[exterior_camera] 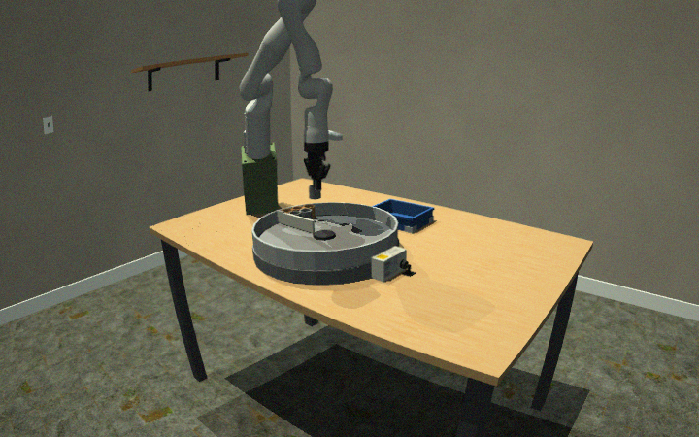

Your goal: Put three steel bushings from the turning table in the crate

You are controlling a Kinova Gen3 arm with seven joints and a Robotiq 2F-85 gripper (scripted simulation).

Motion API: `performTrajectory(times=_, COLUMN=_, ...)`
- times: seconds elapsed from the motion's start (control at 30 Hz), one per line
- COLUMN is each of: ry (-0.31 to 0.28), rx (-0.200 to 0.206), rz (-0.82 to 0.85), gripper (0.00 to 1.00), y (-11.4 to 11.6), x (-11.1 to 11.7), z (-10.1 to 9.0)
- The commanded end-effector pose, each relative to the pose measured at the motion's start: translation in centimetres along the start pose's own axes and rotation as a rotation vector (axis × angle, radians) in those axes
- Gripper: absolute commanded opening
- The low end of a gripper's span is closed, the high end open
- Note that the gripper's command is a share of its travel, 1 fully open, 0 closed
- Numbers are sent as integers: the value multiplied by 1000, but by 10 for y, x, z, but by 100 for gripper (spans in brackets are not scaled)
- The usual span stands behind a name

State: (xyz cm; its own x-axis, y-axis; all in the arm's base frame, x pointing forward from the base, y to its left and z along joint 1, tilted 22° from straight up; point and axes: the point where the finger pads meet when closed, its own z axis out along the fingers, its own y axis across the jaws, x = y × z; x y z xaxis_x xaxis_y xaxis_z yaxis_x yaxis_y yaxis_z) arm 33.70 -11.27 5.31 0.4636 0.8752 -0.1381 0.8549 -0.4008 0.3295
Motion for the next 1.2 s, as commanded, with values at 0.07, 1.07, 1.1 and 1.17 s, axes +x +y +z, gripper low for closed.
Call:
performTrajectory(times=0.07, ry=6, rx=-18, rz=-5, gripper=0, y=6, x=3, z=-11)
performTrajectory(times=1.07, ry=6, rx=-19, rz=-4, gripper=0, y=12, x=92, z=-12)
performTrajectory(times=1.1, ry=6, rx=-19, rz=-4, gripper=0, y=13, x=102, z=-12)
performTrajectory(times=1.17, ry=6, rx=-19, rz=-4, gripper=0, y=13, x=102, z=-12)
